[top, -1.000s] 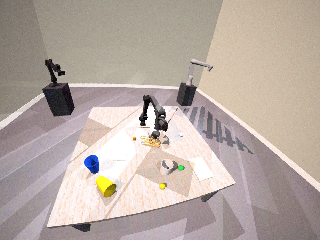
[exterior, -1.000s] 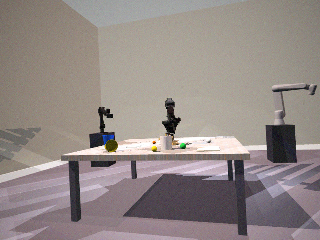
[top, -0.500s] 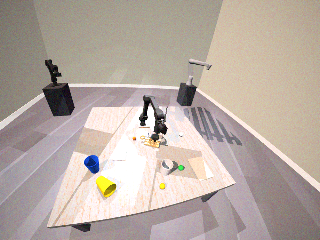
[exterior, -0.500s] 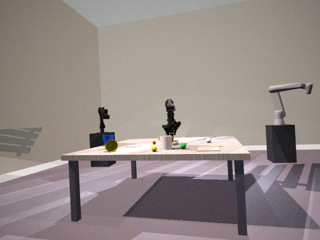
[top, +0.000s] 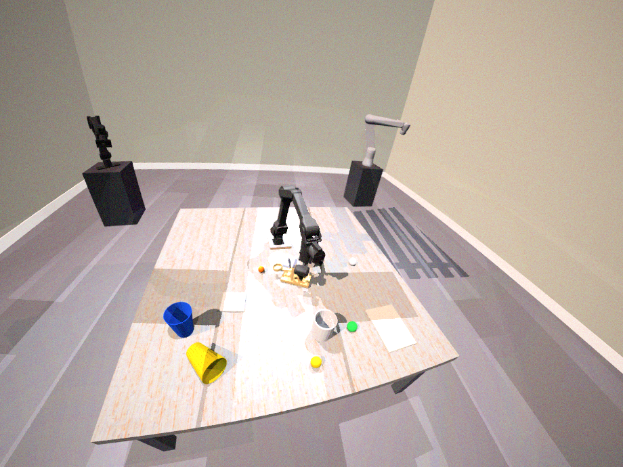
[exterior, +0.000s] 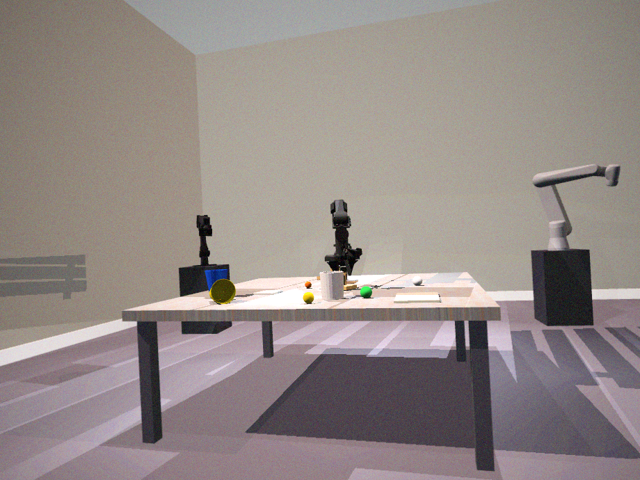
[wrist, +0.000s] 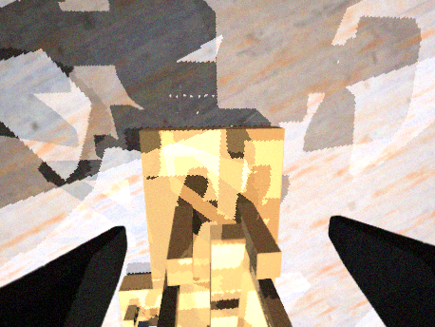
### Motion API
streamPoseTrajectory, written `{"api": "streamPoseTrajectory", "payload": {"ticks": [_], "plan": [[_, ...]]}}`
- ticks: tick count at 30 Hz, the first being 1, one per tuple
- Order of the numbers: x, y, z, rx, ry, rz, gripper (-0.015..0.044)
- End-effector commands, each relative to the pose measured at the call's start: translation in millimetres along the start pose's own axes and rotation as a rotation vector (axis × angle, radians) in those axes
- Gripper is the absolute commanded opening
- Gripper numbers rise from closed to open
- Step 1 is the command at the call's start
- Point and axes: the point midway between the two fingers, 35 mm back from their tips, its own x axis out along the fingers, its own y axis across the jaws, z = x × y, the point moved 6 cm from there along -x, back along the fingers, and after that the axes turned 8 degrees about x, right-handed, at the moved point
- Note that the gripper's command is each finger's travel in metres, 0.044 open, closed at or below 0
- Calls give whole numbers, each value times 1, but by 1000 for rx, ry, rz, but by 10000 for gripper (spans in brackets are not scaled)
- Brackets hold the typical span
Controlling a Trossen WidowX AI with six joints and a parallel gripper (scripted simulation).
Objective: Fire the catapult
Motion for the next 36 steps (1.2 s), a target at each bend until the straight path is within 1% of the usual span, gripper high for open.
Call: {"api": "streamPoseTrajectory", "payload": {"ticks": [1,10,22,33,36], "plan": [[13,2,-2,3,15,13,440],[26,3,-3,3,15,13,440],[27,3,-3,3,15,13,440],[23,2,-2,0,7,7,151],[23,2,-2,0,7,7,131]]}}
